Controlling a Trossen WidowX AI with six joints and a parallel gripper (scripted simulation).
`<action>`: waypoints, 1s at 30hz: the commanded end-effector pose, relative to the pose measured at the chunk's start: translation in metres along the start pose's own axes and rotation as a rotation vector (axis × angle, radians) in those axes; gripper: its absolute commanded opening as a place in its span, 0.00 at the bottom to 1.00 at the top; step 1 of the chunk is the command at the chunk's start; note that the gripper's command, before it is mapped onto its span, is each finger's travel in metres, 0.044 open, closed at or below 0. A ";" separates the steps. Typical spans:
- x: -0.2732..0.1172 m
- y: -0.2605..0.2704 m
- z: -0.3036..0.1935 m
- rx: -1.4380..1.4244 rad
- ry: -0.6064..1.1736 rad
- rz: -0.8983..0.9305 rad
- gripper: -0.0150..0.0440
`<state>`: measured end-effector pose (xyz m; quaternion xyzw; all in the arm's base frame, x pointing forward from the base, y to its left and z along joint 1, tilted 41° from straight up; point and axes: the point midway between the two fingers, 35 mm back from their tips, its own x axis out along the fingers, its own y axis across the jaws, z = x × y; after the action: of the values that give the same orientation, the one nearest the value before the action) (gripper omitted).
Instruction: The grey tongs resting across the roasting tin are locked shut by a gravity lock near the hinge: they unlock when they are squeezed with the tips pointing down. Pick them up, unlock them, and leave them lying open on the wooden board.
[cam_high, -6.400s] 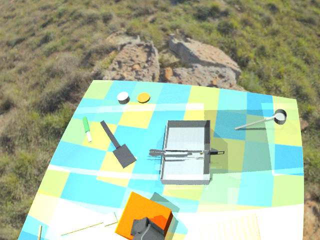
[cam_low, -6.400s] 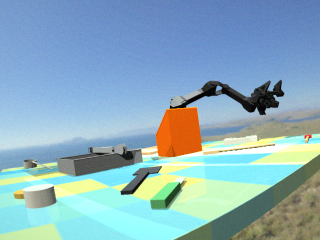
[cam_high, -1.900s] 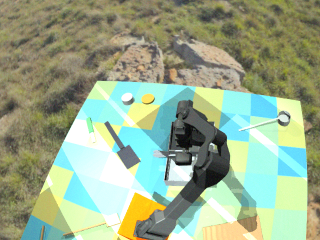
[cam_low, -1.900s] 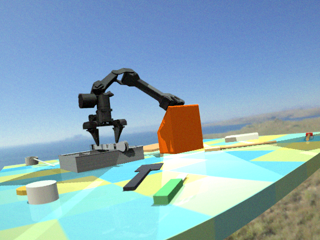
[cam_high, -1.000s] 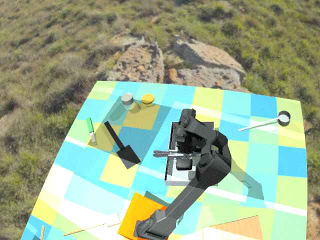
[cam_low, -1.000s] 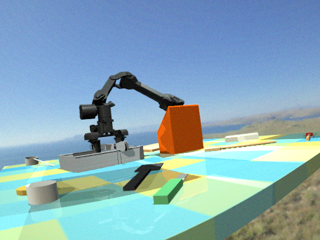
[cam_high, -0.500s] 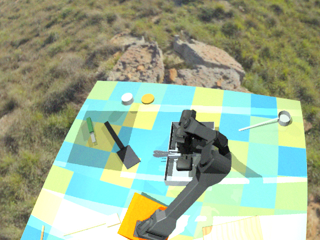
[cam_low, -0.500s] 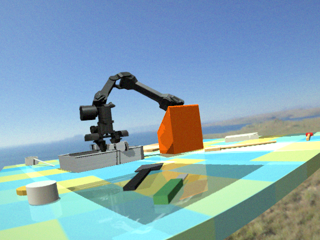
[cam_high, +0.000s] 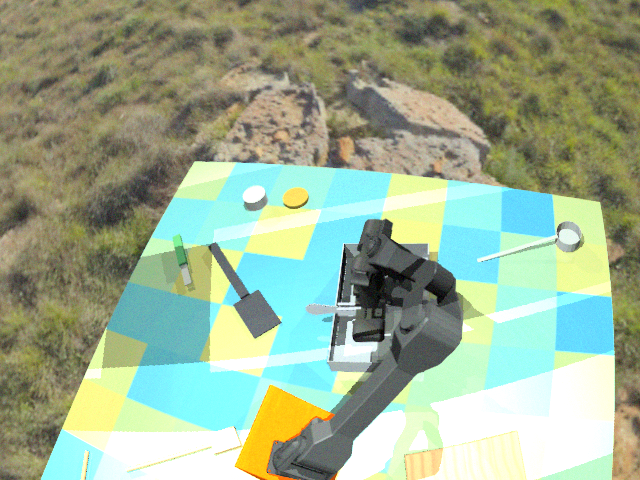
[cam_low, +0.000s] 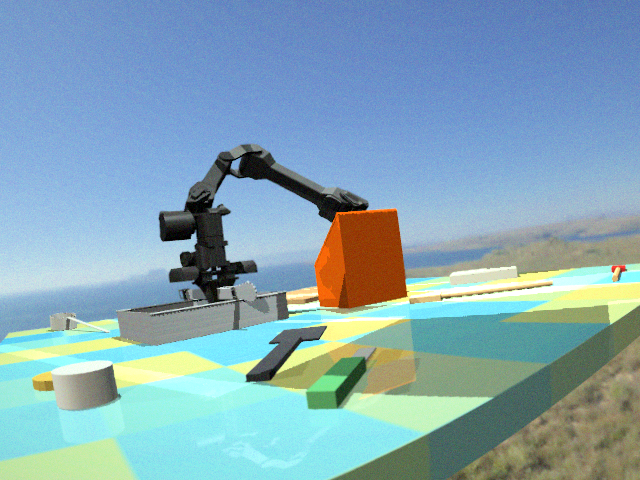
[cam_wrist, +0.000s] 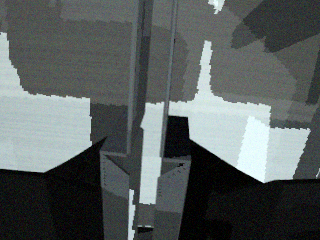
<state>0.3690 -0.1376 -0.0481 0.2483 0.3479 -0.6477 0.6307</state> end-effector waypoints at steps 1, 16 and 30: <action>0.000 0.000 0.000 0.000 0.000 0.000 0.15; -0.129 0.001 -0.001 -0.007 0.000 -0.003 0.00; -0.126 -0.002 0.006 -0.002 0.001 -0.007 0.00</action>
<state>0.3795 -0.0563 0.0482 0.2437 0.3509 -0.6483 0.6302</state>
